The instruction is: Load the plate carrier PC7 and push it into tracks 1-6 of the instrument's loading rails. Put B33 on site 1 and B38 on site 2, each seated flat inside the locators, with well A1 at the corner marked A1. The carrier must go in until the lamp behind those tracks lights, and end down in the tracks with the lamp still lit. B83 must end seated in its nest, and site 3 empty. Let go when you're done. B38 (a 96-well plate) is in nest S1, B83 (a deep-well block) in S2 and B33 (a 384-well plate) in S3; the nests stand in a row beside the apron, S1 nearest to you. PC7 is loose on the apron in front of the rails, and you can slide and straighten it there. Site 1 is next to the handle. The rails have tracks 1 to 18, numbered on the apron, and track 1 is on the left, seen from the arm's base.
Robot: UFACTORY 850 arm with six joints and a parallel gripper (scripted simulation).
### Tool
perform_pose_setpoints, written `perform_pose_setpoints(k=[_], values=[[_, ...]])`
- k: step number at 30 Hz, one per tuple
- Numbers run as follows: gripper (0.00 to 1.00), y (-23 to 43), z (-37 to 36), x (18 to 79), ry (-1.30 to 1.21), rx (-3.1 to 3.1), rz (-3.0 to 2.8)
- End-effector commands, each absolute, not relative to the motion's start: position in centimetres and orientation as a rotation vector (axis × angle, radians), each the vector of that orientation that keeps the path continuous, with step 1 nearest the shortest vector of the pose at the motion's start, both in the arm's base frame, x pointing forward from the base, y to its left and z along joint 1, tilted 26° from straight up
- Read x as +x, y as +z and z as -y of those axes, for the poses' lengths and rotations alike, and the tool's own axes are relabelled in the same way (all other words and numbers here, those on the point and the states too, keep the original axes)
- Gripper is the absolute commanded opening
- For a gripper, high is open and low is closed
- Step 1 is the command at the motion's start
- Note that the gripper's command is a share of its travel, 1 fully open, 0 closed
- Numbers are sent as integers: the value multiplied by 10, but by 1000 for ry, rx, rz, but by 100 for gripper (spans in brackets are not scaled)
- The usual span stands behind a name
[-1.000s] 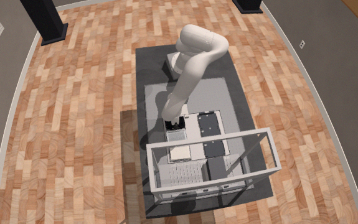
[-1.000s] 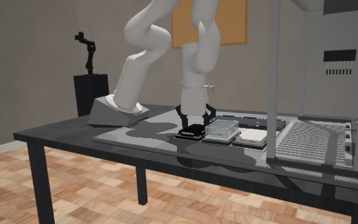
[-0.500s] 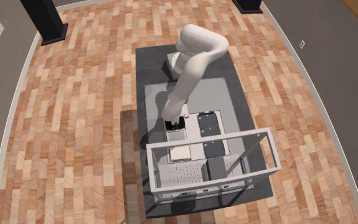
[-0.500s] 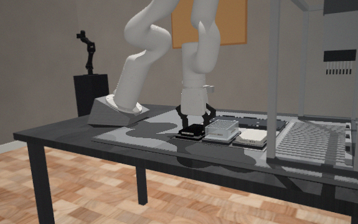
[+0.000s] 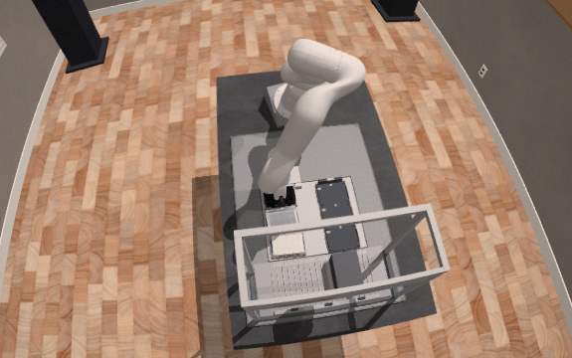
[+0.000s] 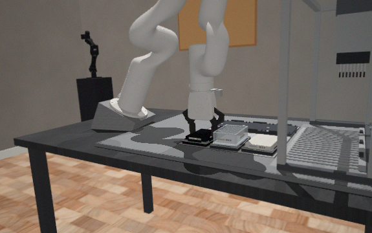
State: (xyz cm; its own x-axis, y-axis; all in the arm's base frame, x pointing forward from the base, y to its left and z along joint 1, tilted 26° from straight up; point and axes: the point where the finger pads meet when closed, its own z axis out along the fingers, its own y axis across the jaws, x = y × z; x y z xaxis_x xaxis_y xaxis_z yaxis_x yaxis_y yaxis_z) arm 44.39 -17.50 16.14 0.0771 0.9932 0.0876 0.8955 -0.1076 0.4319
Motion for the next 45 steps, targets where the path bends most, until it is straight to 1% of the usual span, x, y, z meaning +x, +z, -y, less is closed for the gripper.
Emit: perform_pose_setpoints(k=[1, 45], values=[[0, 162, 175, 444, 529, 2091, -1896], [0, 174, 176, 438, 529, 2091, -1896]])
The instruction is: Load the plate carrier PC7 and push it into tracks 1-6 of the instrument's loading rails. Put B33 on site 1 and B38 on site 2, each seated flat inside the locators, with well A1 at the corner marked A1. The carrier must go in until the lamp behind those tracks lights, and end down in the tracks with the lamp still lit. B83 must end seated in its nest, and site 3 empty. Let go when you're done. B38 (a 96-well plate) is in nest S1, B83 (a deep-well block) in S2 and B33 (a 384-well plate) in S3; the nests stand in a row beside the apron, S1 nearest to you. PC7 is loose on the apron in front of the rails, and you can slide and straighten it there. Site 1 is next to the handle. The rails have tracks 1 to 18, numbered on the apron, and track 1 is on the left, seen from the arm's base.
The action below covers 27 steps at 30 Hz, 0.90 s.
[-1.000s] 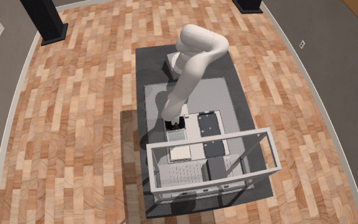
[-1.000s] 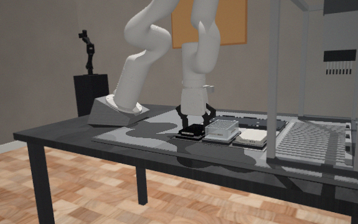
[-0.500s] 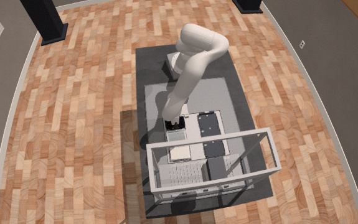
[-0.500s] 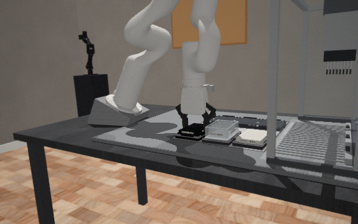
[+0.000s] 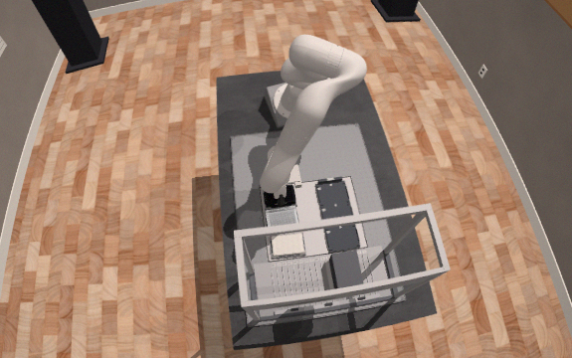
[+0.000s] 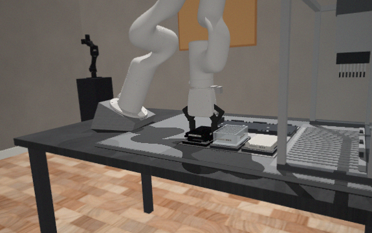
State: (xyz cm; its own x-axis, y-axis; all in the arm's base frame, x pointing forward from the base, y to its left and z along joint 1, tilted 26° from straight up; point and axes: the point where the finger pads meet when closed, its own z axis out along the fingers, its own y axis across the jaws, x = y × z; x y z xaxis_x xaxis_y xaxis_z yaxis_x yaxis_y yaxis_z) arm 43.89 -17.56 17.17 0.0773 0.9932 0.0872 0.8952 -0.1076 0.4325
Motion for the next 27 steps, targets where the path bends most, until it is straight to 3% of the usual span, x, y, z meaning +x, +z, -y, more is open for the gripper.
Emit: perform_pose_setpoints(k=[1, 27], values=[[0, 175, 176, 438, 529, 2091, -1896], [0, 193, 177, 429, 529, 2091, -1896]])
